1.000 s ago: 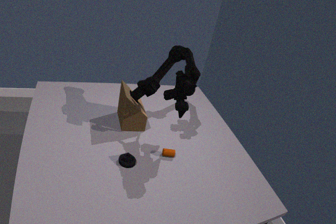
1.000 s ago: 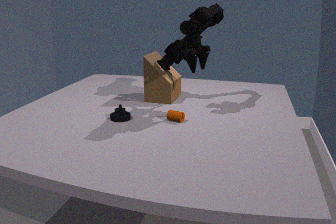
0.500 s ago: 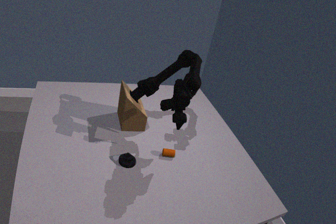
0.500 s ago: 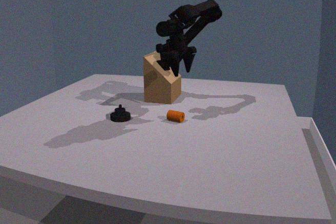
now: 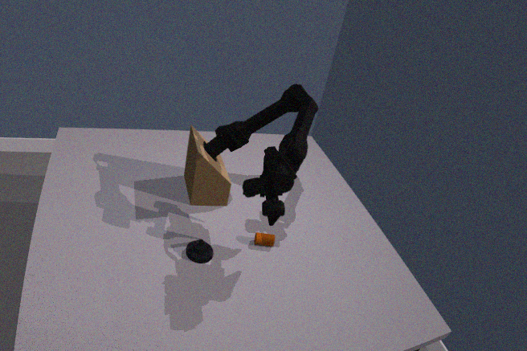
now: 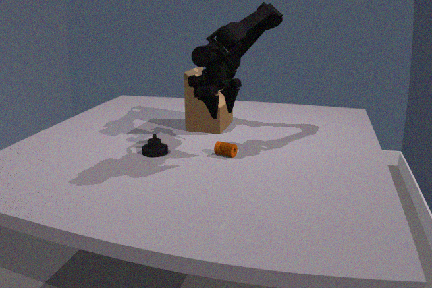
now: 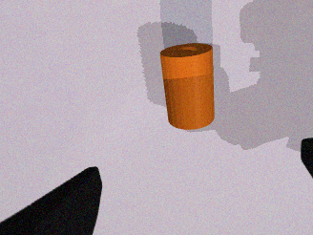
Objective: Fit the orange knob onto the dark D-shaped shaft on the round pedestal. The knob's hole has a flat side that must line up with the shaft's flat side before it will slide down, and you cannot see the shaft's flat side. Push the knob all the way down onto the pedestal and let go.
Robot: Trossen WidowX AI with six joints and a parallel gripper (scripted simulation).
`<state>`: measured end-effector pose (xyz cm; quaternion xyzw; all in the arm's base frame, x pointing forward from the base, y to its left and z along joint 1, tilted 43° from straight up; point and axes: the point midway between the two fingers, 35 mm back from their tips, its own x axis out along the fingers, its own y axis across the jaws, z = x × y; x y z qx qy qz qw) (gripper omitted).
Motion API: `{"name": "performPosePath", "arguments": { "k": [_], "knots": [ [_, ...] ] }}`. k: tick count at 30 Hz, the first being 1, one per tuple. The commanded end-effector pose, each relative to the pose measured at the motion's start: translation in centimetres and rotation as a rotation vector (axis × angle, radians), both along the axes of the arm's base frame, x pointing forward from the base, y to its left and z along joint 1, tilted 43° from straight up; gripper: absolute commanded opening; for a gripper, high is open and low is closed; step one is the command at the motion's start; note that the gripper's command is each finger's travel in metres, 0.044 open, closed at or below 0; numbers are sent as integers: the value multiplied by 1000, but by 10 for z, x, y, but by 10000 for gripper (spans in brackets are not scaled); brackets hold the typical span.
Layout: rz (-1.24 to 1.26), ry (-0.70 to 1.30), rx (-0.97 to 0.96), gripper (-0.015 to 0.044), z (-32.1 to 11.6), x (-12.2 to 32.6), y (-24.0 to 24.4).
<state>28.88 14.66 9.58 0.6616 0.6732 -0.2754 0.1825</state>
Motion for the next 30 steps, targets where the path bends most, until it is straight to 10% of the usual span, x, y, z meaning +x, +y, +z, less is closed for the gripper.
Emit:
{"name": "performPosePath", "arguments": {
  "k": [1, 30],
  "knots": [
    [-3, 26, 7, 440, -35, -12, 31],
    [-3, 27, 8, 440, -69, -15, 62]
  ]
}}
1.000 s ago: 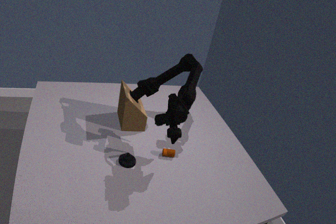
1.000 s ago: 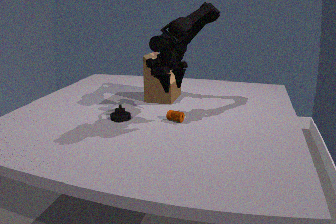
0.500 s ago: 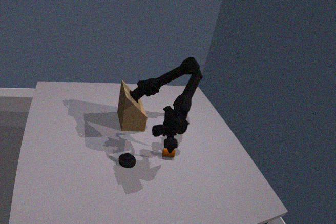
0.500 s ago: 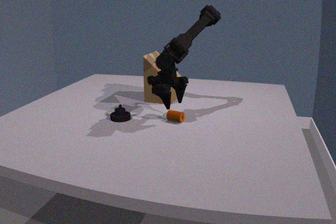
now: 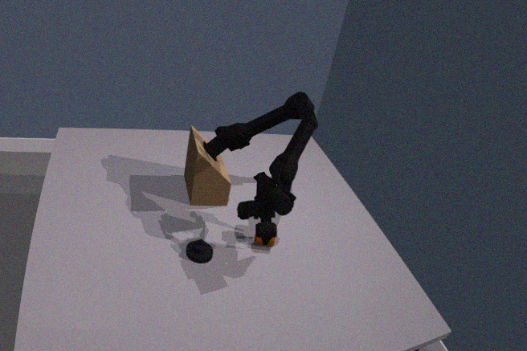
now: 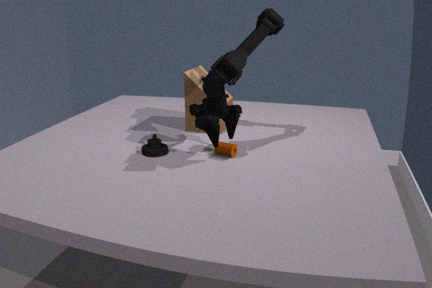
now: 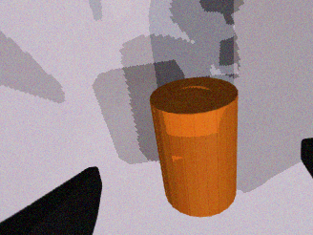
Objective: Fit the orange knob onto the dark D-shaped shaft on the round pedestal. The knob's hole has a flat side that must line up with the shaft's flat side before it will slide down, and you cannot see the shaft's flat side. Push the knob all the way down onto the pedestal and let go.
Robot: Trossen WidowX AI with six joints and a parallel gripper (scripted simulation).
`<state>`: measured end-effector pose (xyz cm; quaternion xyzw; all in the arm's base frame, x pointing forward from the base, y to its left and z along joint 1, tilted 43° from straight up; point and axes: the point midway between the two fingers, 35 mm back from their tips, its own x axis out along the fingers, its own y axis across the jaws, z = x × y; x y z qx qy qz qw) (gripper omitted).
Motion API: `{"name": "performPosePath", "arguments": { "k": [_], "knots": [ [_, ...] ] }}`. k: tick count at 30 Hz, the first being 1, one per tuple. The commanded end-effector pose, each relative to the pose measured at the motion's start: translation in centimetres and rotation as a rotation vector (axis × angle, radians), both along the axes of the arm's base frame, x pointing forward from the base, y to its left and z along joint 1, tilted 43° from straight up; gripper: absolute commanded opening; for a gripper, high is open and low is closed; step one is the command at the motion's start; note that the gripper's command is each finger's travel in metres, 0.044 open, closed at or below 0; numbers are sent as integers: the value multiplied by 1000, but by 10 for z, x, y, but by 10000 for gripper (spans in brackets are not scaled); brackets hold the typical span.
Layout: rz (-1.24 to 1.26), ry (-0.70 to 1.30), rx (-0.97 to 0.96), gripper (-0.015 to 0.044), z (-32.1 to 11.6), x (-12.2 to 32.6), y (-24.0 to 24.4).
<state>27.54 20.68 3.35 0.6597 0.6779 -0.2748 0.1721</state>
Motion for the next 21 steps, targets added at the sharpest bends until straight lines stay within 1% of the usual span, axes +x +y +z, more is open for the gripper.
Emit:
{"name": "performPosePath", "arguments": {
  "k": [1, 17, 21],
  "knots": [
    [-6, 11, -9, 440, -7, -2, 3],
    [-6, 12, -6, 440, -23, -6, 18],
    [-6, 12, -6, 335, -23, -6, 18]
  ]
}}
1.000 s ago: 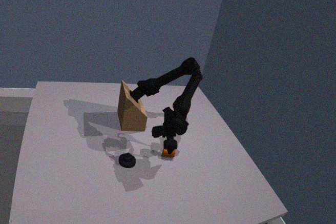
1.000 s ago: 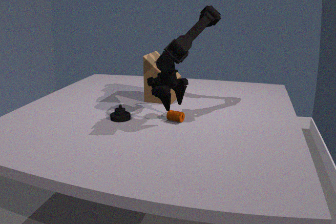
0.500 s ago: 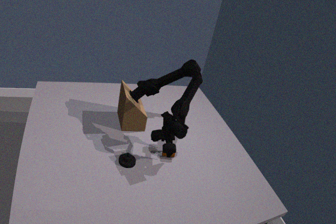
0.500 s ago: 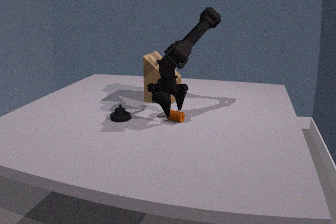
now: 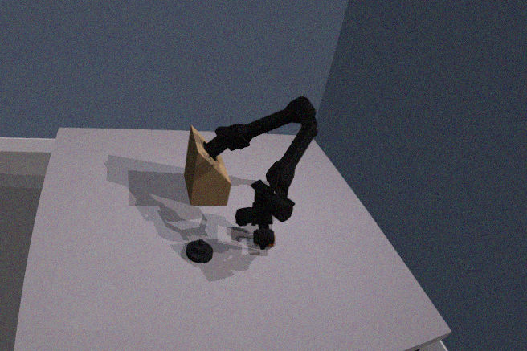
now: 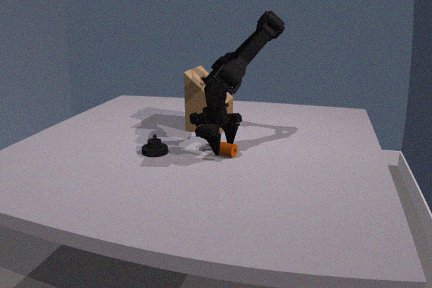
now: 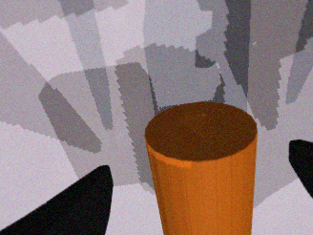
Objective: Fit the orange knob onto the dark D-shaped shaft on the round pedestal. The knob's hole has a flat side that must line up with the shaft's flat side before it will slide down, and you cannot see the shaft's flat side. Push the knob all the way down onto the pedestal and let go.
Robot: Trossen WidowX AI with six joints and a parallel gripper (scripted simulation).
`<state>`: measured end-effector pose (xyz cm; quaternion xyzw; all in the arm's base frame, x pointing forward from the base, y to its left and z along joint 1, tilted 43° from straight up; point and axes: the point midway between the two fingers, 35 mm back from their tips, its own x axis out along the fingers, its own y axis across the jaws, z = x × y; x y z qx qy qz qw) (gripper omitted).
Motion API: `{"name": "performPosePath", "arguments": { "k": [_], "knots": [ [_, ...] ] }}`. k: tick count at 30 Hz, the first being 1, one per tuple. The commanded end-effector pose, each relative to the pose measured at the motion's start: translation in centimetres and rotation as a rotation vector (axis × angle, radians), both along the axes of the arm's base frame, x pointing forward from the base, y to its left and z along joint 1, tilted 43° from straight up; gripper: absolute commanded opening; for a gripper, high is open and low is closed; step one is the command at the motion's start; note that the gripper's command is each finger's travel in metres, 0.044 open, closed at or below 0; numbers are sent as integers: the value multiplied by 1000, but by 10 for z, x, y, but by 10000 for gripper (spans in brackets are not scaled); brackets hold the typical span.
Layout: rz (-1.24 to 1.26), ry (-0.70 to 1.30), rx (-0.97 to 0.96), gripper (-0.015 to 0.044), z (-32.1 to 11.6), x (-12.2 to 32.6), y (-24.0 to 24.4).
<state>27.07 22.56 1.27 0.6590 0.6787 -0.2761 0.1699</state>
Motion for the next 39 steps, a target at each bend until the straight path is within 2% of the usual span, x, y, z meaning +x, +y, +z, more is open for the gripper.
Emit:
{"name": "performPosePath", "arguments": {
  "k": [1, 4, 12, 21, 26, 39],
  "knots": [
    [-7, 6, -8, 309, -3, -1, -1],
    [-7, 6, -8, 240, -3, -1, -1],
    [-7, 6, -8, 240, -3, -1, -1],
    [-7, 6, -8, 180, -3, -1, -1],
    [-2, 5, -23, 179, -1, -1, 0],
    [33, 8, -219, 179, 13, 2, 2]
  ]
}}
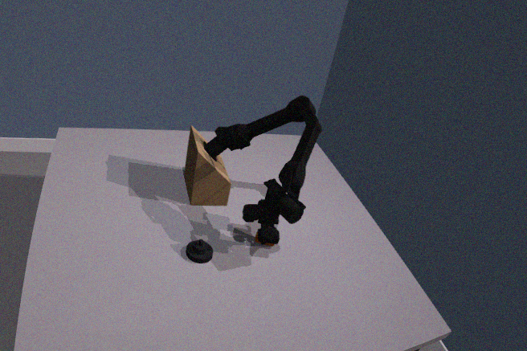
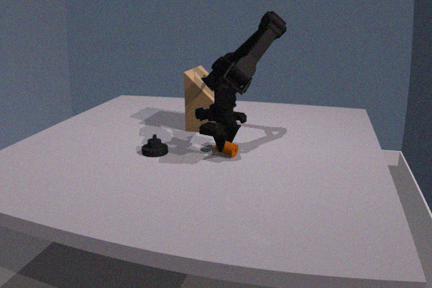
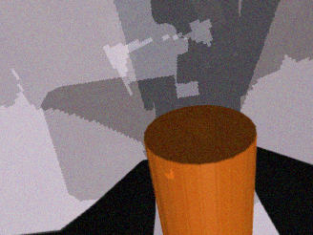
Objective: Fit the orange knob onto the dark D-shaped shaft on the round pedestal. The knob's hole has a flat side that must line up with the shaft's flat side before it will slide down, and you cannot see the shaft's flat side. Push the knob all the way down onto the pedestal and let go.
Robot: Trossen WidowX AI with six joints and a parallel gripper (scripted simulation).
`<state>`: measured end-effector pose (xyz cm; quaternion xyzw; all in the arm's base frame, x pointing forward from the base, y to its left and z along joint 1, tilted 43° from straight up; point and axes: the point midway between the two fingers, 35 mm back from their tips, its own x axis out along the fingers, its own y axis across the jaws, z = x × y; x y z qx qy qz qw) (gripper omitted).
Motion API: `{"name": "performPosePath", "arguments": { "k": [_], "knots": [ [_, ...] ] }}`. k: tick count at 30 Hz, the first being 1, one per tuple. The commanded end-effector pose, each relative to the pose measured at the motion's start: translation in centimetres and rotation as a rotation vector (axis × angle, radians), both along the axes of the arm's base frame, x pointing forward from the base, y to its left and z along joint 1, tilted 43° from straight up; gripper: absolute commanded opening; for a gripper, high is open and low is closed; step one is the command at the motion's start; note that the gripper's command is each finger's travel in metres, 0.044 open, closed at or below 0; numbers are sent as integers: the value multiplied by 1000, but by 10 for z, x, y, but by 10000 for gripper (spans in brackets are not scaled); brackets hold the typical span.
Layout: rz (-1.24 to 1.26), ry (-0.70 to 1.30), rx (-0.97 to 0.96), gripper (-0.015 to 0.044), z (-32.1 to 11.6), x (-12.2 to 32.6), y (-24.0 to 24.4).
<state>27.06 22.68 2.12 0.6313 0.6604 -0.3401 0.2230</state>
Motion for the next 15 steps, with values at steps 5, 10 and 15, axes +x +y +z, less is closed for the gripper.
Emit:
{"name": "performPosePath", "arguments": {
  "k": [5, 10, 15],
  "knots": [
    [25, -11, -110, 179, 8, 2, 3],
    [37, -9, -181, 179, 13, 3, 4],
    [50, -7, -259, 179, 18, 4, 7]
  ]
}}
